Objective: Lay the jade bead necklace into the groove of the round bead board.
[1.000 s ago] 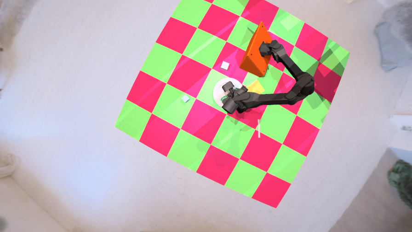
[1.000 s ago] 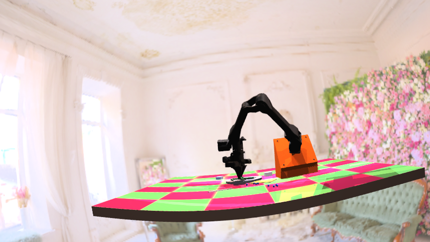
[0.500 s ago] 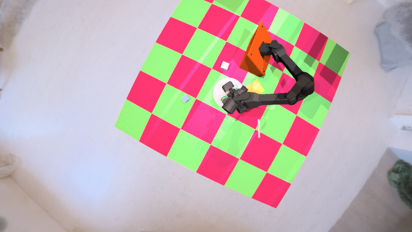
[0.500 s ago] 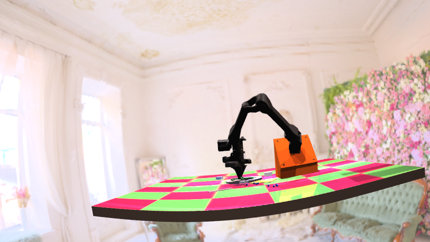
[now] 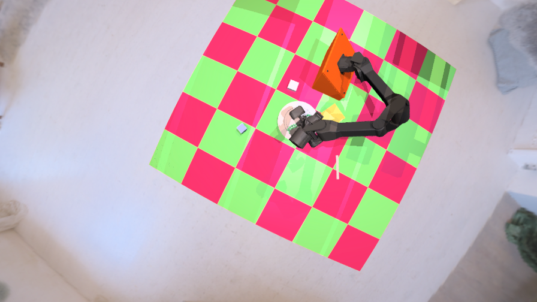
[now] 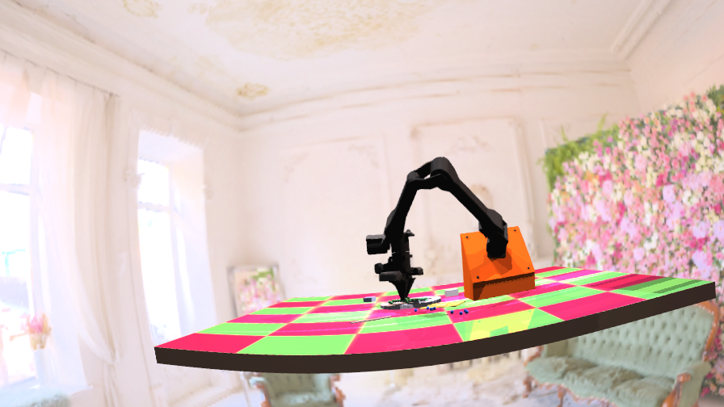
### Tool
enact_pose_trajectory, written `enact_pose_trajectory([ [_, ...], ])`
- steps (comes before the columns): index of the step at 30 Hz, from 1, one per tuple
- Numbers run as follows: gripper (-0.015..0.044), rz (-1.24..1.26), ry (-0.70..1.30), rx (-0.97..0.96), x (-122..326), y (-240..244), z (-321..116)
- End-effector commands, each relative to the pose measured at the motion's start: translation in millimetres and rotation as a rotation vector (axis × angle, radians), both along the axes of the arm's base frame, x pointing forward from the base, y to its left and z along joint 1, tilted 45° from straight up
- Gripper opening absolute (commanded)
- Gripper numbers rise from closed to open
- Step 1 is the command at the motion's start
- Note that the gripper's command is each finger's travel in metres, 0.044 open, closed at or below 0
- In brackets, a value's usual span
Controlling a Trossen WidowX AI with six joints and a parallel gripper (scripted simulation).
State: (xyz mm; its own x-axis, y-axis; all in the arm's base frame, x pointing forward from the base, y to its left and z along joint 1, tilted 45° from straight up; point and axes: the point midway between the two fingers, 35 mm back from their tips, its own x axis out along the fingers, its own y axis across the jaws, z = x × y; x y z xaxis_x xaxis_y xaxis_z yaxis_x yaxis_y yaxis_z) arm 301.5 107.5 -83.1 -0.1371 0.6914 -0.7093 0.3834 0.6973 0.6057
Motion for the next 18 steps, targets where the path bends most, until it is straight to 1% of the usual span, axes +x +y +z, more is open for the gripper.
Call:
enact_pose_trajectory([
  [1, 0.0000, 0.002, 0.012, 0.004, -3.6, 2.3, -1.1],
  [12, 0.0000, 0.002, 0.012, 0.004, -3.6, 2.3, -1.1],
  [18, 0.0157, 0.000, 0.000, 0.000, 0.0, 0.0, 0.0],
])
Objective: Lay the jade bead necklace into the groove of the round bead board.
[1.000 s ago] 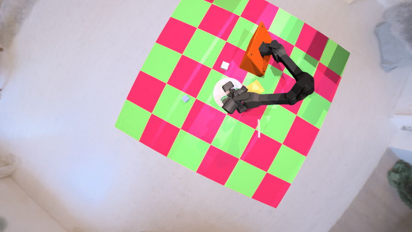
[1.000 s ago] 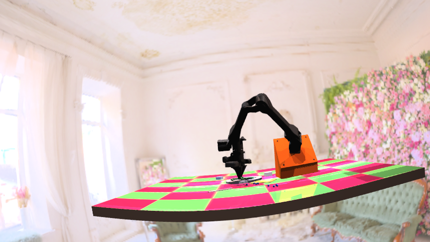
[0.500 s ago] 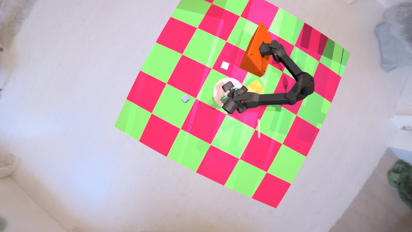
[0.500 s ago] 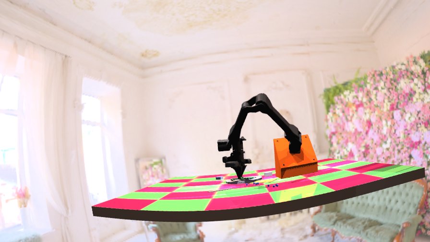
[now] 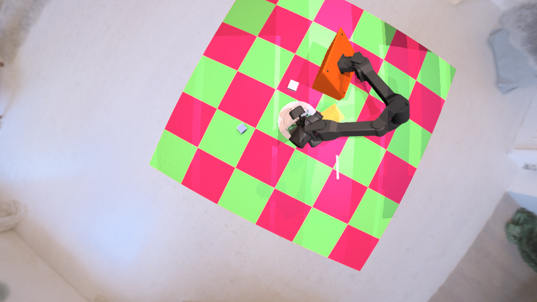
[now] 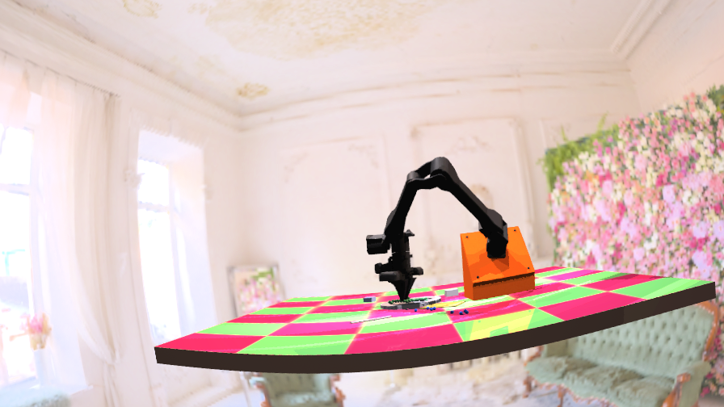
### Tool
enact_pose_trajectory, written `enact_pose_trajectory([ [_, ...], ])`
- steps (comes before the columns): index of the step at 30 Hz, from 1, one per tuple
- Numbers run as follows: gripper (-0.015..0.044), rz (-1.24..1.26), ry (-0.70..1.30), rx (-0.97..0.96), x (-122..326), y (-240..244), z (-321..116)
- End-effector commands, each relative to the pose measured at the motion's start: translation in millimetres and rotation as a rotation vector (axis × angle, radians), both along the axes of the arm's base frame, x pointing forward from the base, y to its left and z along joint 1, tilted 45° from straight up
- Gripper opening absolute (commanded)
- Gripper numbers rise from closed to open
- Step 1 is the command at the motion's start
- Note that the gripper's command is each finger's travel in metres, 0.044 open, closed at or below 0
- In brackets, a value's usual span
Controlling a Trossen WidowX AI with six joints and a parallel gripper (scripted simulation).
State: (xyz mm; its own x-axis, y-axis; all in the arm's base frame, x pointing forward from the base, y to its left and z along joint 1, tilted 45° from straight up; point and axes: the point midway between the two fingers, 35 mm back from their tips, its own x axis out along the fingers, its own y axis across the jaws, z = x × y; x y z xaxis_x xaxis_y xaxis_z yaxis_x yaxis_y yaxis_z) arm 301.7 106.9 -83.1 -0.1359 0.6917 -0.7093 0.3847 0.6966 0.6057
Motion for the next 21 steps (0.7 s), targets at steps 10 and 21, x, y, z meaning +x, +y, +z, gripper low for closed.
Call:
enact_pose_trajectory([
  [10, 0.0420, 0.004, 0.009, 0.002, -1.7, -3.2, 4.6],
  [21, 0.0440, 0.000, 0.005, 0.000, -1.0, -0.5, 1.0],
])
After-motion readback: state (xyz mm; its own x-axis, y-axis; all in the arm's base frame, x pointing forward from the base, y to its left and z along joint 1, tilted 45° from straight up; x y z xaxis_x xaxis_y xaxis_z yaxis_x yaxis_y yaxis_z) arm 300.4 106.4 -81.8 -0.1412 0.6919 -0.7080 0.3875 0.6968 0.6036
